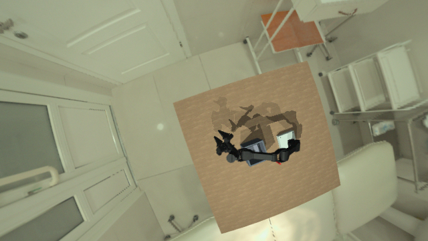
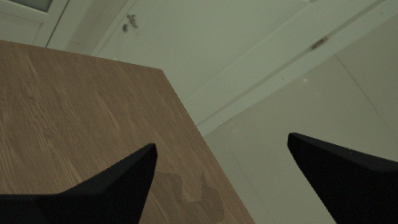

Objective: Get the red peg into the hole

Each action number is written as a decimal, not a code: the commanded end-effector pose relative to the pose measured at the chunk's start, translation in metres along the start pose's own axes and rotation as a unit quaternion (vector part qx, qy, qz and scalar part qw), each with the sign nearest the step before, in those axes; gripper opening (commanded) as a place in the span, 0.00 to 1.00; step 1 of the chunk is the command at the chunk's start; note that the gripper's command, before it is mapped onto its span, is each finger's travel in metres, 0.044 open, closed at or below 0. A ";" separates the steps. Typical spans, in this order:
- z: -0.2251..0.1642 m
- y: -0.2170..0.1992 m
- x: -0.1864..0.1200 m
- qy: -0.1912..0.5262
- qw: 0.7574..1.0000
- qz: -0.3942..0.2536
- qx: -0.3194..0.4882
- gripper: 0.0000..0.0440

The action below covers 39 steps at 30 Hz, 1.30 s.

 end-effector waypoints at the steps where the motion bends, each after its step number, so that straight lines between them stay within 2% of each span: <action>1: 0.007 0.016 -0.029 0.001 0.998 0.062 0.022 1.00; 11: 0.016 0.044 -0.110 0.027 0.976 0.204 0.067 1.00; 22: 0.011 0.055 -0.205 0.084 0.933 0.333 0.110 1.00; 31: -0.008 0.050 -0.280 0.154 0.888 0.409 0.139 1.00; 39: -0.036 0.037 -0.339 0.235 0.846 0.449 0.167 1.00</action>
Point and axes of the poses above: the point midway between the two fingers, 35 mm back from their tips, its own x axis out along the fingers, its own y axis across the jaws, z = x × y, the point moved 2 cm from there along -x, back along the fingers, and after that the axes turned 12 degrees about x, right-handed, at the moved point
